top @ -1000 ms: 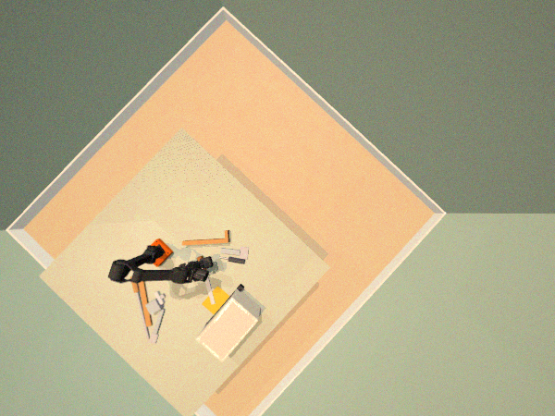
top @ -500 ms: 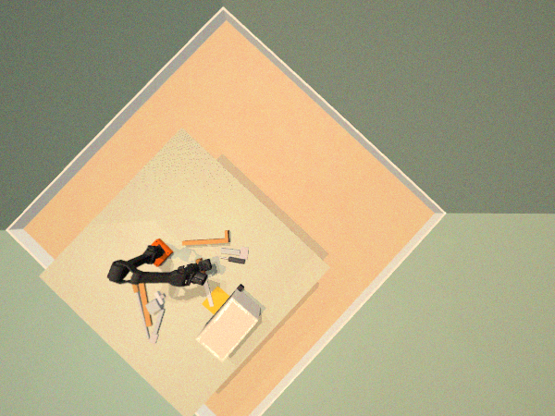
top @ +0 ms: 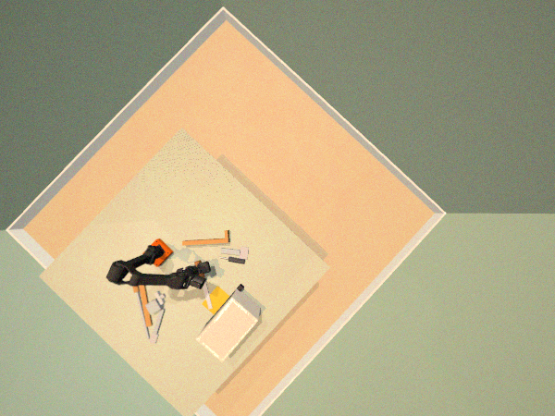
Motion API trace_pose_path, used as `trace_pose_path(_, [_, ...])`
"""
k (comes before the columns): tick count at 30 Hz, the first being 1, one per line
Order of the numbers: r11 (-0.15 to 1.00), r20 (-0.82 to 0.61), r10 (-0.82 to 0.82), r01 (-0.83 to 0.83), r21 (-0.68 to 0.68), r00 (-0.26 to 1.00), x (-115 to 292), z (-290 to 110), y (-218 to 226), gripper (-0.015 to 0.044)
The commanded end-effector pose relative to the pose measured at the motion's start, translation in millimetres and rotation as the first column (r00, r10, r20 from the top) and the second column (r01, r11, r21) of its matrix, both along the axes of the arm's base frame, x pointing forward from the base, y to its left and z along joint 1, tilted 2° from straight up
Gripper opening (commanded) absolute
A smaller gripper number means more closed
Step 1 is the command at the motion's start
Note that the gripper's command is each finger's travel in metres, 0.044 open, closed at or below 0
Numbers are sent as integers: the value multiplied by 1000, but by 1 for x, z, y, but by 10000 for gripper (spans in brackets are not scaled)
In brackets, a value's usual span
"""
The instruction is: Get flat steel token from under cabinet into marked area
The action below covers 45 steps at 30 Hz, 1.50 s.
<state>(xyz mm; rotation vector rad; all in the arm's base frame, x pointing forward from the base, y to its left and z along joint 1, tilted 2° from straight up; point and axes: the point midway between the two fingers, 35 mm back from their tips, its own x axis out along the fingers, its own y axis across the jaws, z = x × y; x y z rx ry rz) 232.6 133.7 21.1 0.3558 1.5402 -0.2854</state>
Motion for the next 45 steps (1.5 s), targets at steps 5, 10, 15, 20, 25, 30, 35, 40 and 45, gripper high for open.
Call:
trace_pose_path(5, [1000,3,2,-2,-2,1000,4,0,-8,0])
trace_pose_path(10, [1000,3,1,-1,-3,1000,6,0,-13,0])
trace_pose_path(15, [1000,3,1,-1,-3,1000,8,0,-18,0])
trace_pose_path(20, [1000,3,1,-1,-4,1000,10,0,-22,0])
trace_pose_path(25, [1000,3,1,-1,-4,1000,11,-1,-27,0])
trace_pose_path(30, [1000,4,0,0,-5,1000,13,-1,-32,0])
trace_pose_path(35, [1000,4,0,0,-5,1000,15,-1,-36,0])
trace_pose_path(40, [1000,4,0,0,-6,1000,17,-1,-41,0])
trace_pose_path(45, [1000,4,0,0,-6,1000,19,-1,-46,0])
